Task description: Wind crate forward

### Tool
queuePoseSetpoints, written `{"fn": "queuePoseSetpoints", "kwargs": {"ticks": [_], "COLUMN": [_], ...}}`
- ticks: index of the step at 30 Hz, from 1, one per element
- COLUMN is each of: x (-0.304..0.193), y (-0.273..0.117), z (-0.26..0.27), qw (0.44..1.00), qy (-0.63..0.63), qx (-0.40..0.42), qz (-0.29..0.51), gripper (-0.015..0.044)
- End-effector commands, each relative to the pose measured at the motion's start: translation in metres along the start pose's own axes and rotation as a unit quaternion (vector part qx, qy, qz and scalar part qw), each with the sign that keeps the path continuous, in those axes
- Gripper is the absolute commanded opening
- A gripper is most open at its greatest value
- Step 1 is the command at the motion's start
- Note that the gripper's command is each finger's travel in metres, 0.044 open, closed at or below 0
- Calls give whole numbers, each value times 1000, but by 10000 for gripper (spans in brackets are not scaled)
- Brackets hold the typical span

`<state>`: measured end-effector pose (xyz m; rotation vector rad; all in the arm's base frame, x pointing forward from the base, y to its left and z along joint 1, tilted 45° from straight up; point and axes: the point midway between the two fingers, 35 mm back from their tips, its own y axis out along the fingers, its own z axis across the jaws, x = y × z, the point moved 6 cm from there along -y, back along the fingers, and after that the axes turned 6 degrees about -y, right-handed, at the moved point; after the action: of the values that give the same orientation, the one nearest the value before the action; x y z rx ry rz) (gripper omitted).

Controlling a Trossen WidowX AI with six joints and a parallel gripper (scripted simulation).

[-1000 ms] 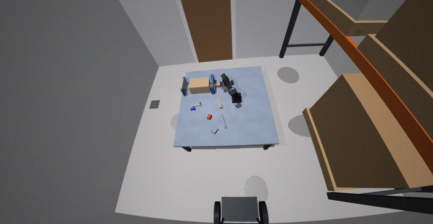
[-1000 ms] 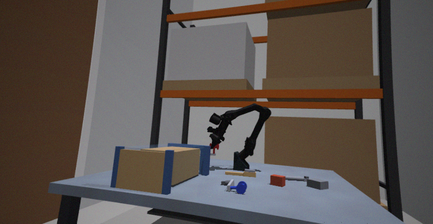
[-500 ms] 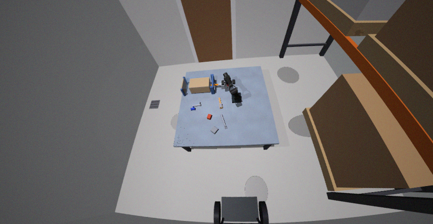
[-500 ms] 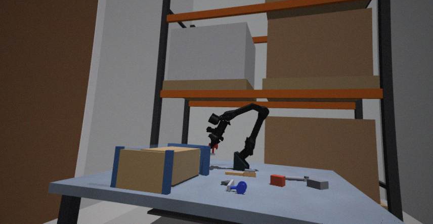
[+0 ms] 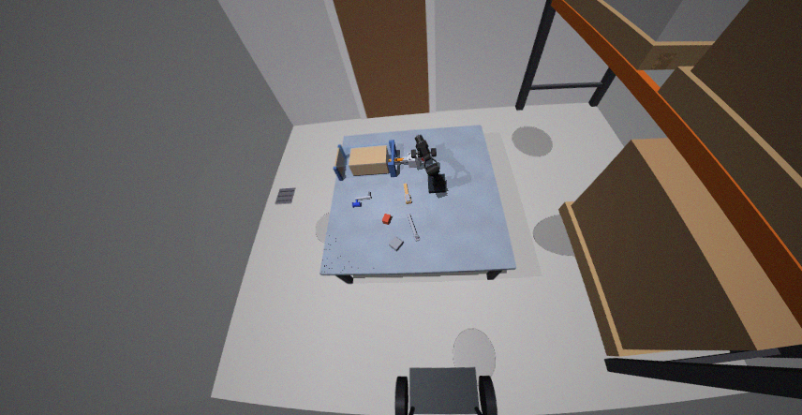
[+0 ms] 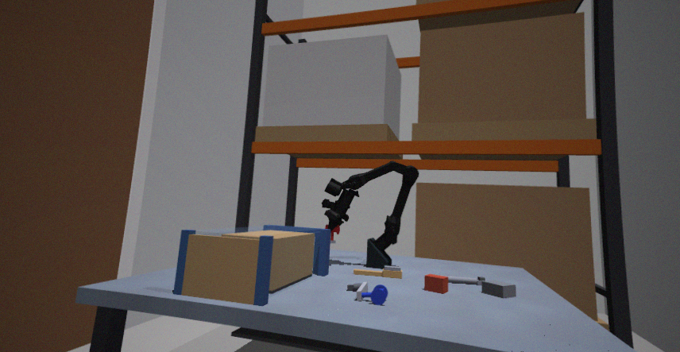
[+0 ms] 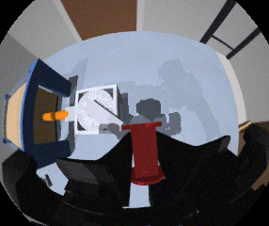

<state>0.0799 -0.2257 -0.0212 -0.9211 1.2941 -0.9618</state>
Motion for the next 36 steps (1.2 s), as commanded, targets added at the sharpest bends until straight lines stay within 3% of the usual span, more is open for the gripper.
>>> {"fn": "queuePoseSetpoints", "kwargs": {"ticks": [1, 36], "x": [11, 57], "y": [6, 27], "z": [-8, -24], "qw": [1000, 1000], "qy": [2, 2], "qx": [-12, -12], "qz": [-7, -9], "gripper": [0, 0]}}
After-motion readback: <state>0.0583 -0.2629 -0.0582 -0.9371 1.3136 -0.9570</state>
